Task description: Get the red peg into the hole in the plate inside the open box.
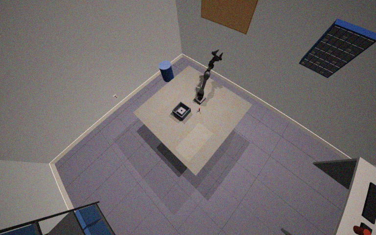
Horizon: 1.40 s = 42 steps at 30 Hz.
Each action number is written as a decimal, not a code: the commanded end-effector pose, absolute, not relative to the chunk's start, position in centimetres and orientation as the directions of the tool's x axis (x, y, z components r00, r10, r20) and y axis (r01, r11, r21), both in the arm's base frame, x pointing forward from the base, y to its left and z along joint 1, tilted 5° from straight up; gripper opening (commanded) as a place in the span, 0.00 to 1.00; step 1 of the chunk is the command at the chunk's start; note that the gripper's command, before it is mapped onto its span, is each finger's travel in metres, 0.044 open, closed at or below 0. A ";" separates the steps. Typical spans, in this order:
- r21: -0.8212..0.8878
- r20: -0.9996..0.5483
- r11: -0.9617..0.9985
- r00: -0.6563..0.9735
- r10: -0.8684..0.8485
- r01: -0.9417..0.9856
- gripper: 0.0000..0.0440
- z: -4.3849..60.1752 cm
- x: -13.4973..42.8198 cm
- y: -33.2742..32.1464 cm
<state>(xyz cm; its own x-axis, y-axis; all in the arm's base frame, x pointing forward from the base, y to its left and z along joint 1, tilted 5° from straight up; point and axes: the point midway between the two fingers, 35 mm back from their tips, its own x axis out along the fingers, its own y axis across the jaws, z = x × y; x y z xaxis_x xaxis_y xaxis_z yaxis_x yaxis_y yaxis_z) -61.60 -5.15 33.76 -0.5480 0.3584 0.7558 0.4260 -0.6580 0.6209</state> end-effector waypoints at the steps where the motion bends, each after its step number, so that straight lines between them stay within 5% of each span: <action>1: 0.621 0.750 -0.662 -0.563 0.347 0.420 0.95 33.5 -61.7 -6.0; 20: 0.687 0.412 -0.636 -0.909 -0.059 0.352 1.00 25.9 -56.2 -34.5; 42: 0.546 -0.028 -0.664 -0.781 -0.624 0.511 1.00 18.8 -25.8 -58.9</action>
<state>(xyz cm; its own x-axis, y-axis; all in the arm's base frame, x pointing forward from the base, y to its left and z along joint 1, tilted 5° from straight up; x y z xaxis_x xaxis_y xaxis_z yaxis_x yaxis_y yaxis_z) -29.31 -57.91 19.15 -0.8108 -0.5853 0.0119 0.4900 -0.6674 0.5608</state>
